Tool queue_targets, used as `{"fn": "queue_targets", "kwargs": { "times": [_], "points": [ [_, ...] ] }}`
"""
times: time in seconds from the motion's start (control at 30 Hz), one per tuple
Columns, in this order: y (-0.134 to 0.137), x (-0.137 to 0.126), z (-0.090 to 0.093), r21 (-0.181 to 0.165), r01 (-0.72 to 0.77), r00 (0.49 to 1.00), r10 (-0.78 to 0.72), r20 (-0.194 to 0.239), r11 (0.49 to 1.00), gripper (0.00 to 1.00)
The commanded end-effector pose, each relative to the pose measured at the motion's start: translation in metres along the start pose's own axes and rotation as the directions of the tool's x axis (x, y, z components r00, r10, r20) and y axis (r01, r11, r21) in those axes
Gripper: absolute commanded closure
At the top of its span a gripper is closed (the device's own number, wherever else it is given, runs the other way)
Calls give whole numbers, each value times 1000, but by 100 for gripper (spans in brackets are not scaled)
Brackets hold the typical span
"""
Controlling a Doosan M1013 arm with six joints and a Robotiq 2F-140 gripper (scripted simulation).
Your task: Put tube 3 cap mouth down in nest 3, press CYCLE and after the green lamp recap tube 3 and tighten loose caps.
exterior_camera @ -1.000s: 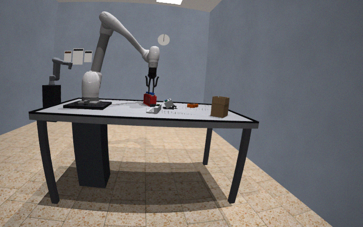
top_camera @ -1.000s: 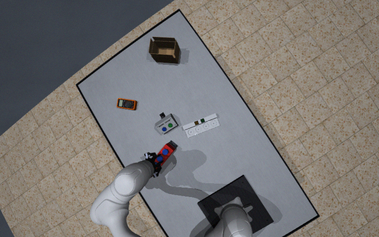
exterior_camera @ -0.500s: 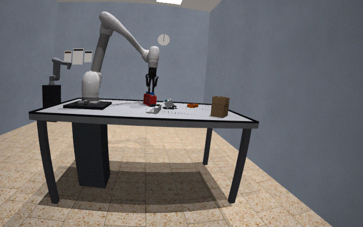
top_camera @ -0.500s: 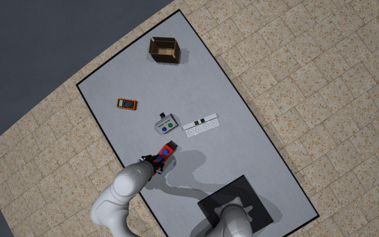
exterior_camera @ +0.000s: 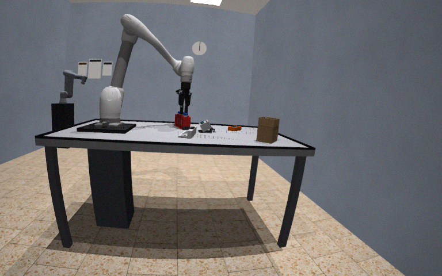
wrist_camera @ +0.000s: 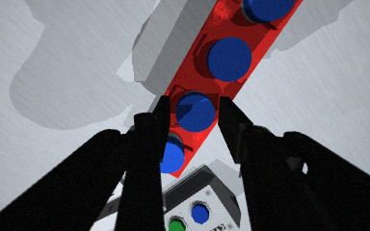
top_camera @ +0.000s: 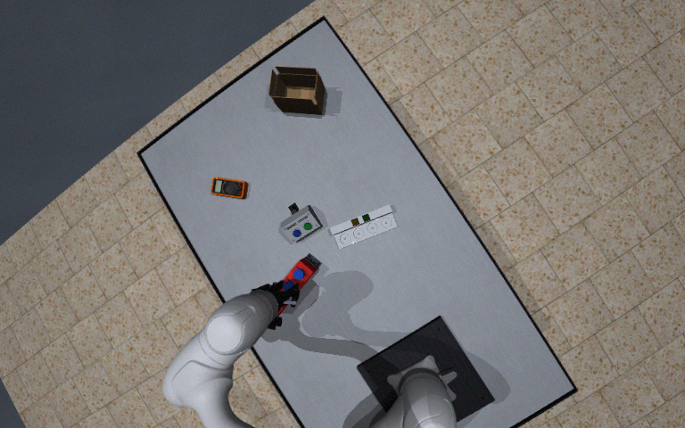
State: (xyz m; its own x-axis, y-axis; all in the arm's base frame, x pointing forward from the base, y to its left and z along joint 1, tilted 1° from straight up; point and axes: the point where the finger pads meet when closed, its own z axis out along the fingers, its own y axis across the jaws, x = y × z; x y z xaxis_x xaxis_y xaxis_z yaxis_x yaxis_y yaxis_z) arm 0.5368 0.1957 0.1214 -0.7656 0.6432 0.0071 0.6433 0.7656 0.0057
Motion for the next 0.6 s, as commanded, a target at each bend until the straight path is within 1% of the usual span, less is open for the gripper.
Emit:
{"fn": "queue_targets", "kwargs": {
  "times": [0.0, 0.27, 0.3, 0.37, 0.43, 0.5, 0.57],
  "points": [
    [1, 0, -1, -4, 5, 1000, -5, -2, 1000, 59],
    [1, 0, -1, -4, 5, 1000, -5, -2, 1000, 59],
    [1, 0, -1, -6, -88, 996, 87, -5, 996, 59],
    [1, 0, -1, -5, -249, 968, 249, -4, 968, 59],
    [1, 0, -1, -5, -249, 968, 249, -4, 968, 59],
    [1, 0, -1, -3, -400, 917, 400, 0, 917, 59],
    [1, 0, -1, -3, -531, 847, 531, -1, 847, 59]
  ]
}}
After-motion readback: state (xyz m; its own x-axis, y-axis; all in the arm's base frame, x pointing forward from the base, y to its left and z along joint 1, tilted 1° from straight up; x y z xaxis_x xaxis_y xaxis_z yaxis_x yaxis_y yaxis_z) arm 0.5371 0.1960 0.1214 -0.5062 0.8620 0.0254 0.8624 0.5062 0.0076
